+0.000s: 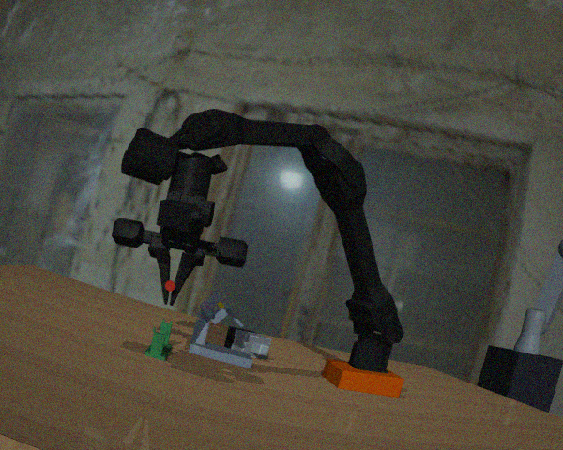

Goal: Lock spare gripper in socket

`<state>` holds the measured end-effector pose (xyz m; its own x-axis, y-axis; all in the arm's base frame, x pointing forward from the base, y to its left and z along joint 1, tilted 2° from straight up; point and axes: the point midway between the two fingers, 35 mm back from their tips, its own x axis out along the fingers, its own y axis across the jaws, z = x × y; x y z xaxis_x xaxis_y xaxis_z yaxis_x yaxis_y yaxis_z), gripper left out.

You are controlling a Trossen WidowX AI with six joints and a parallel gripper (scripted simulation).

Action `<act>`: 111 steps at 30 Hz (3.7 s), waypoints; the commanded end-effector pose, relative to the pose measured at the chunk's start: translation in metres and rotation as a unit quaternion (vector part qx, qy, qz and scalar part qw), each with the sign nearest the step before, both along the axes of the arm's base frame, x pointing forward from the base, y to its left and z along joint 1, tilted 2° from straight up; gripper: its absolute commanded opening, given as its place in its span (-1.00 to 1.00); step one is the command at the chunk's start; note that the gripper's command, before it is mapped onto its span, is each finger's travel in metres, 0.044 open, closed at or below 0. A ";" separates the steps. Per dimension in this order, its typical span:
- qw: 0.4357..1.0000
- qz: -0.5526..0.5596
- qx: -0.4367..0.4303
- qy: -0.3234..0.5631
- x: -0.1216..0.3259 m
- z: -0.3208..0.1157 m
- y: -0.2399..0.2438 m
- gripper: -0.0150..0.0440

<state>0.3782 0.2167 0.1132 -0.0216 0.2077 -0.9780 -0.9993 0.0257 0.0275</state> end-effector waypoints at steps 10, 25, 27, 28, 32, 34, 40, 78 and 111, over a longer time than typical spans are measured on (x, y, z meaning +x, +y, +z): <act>1.000 -0.002 0.000 -0.001 0.004 -0.015 0.002 -0.49; 1.000 -0.002 0.000 0.000 0.005 -0.037 0.003 -0.49; 1.000 -0.002 0.000 0.000 0.005 -0.040 0.003 -0.49; 1.000 -0.002 0.000 0.000 0.006 -0.042 0.003 -0.49; 1.000 -0.002 0.000 0.000 0.006 -0.048 0.003 -0.49; 1.000 -0.002 0.000 0.000 0.006 -0.051 0.003 -0.49; 1.000 -0.002 0.000 0.001 0.007 -0.060 0.004 -0.49; 1.000 0.000 -0.008 0.016 0.000 -0.035 0.000 0.19; 0.998 -0.004 -0.042 -0.042 -0.004 0.057 -0.066 0.12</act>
